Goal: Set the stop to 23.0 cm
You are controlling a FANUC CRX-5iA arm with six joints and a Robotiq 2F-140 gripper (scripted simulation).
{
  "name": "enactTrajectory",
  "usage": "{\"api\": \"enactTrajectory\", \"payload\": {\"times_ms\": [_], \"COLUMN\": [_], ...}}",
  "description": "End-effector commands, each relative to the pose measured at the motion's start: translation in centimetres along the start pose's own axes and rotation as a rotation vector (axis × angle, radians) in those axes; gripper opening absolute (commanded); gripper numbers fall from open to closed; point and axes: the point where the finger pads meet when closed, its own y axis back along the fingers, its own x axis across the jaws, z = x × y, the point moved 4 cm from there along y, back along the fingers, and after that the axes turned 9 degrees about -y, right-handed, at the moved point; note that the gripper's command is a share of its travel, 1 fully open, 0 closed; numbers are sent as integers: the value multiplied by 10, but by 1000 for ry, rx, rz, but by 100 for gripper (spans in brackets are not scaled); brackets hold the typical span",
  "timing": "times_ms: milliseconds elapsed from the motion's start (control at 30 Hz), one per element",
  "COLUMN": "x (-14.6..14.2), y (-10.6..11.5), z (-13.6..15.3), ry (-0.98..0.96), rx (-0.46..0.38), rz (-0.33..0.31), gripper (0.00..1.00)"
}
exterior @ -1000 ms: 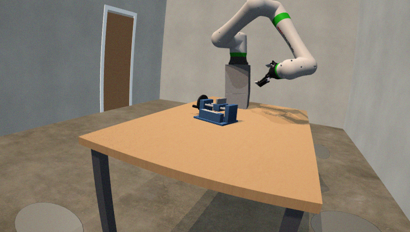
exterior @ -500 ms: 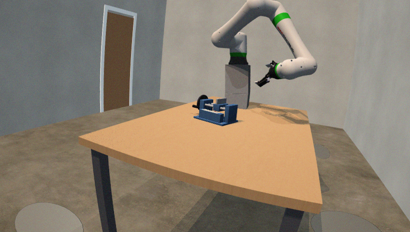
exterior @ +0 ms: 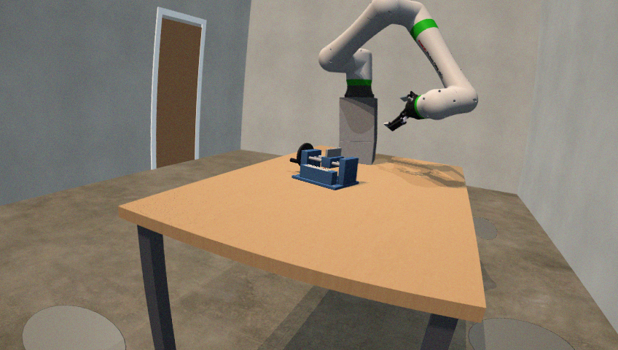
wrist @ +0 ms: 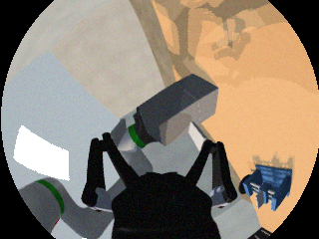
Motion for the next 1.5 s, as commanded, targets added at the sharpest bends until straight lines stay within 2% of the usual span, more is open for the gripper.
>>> {"api": "enactTrajectory", "payload": {"times_ms": [0, 667, 1067, 1200, 1367, 1467], "x": [-2, -35, -36, -25, 7, 16], "y": [0, 7, 8, 10, 18, 20], "z": [1, 30, 33, 36, 46, 49], "ry": [0, 0, -15, -103, -372, -449], "rx": [0, 0, 8, 54, 196, 237], "rz": [0, 0, 3, 15, 32, 31], "gripper": [100, 100, 100, 100, 100, 100]}}
